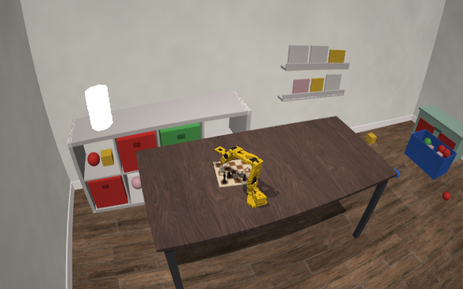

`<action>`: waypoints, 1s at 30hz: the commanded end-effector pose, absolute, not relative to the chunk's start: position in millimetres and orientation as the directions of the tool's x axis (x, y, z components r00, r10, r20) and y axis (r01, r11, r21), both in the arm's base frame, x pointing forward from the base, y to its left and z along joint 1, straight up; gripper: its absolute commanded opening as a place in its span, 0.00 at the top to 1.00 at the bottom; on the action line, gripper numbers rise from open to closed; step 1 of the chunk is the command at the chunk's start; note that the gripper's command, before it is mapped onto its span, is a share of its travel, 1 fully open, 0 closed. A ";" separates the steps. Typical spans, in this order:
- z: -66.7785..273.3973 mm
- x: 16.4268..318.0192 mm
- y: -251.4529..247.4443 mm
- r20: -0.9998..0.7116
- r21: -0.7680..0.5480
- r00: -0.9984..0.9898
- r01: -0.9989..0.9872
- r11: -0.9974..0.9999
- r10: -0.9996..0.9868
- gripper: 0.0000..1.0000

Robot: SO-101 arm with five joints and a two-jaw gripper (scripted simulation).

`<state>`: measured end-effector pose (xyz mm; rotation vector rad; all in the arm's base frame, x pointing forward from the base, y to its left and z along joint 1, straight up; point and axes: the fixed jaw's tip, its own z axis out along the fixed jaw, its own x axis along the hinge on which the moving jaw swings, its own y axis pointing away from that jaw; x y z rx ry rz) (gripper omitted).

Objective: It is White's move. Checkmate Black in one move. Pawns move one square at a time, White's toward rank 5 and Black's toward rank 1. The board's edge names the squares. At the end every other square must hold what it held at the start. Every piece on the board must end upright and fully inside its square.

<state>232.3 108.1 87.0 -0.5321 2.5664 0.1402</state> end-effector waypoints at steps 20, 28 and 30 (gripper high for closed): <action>96.0 239.8 79.5 -0.503 0.001 -0.829 -0.284 0.959 -0.245 0.85; 97.3 240.4 6.9 -0.450 -0.004 -0.893 -0.004 1.000 -0.005 0.79; 97.8 236.0 -15.0 -0.433 -0.005 -0.898 0.086 0.996 0.076 0.77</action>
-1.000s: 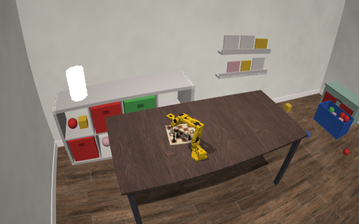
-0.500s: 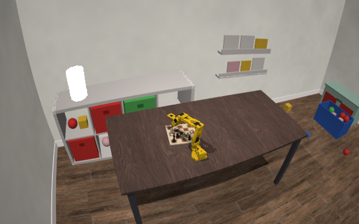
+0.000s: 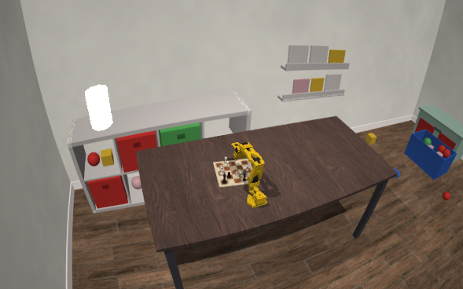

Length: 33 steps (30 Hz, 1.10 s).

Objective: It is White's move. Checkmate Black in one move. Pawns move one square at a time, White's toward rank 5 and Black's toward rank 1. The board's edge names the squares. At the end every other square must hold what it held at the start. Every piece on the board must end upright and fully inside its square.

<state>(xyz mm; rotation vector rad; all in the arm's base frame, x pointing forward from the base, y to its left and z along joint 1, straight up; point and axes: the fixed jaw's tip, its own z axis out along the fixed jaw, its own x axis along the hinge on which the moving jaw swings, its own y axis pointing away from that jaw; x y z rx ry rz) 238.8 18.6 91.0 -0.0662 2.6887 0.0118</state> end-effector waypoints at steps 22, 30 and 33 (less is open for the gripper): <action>103.5 138.6 -147.4 -0.289 -0.010 -0.656 0.731 0.683 0.698 0.61; 103.8 131.3 -151.4 -0.281 -0.011 -0.629 0.757 0.653 0.725 0.60; 103.8 131.2 -151.5 -0.281 -0.011 -0.629 0.757 0.653 0.725 0.60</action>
